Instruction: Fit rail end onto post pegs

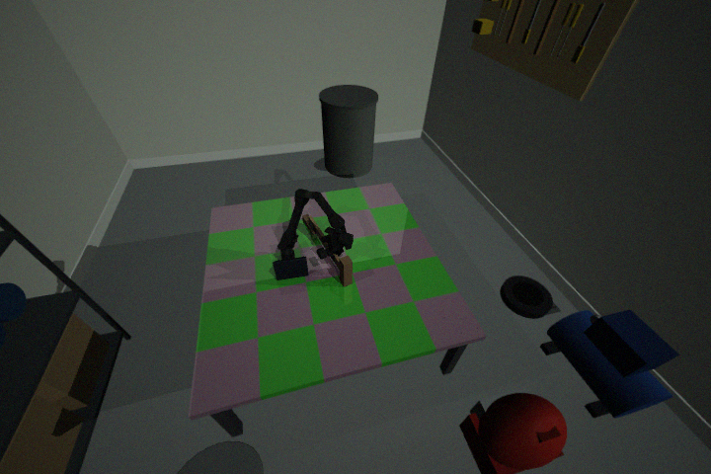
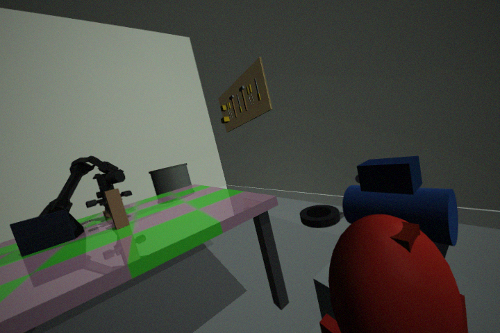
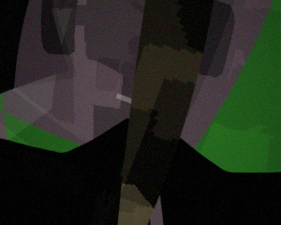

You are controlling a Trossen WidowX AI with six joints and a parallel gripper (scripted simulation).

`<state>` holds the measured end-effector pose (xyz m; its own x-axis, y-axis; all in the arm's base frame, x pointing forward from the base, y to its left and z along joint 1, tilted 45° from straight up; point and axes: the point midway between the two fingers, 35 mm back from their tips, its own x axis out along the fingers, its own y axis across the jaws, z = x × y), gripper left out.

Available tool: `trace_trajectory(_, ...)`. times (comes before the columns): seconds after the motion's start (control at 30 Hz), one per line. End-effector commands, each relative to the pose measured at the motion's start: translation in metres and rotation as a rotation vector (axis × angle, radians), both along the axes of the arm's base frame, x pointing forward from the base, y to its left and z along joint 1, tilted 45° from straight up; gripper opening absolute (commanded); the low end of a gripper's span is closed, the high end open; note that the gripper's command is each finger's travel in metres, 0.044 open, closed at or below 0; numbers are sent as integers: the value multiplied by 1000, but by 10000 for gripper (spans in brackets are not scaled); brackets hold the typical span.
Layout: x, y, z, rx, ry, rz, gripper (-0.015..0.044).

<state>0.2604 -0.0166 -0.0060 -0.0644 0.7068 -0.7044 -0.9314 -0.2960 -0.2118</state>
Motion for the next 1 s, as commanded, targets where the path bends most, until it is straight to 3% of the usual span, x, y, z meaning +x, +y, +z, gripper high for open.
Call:
trace_trajectory(0.0, 2, -3, -1, -5, -6, -2, 0)
trace_trajectory(0.97, 5, -8, -6, -5, -6, -2, 0)
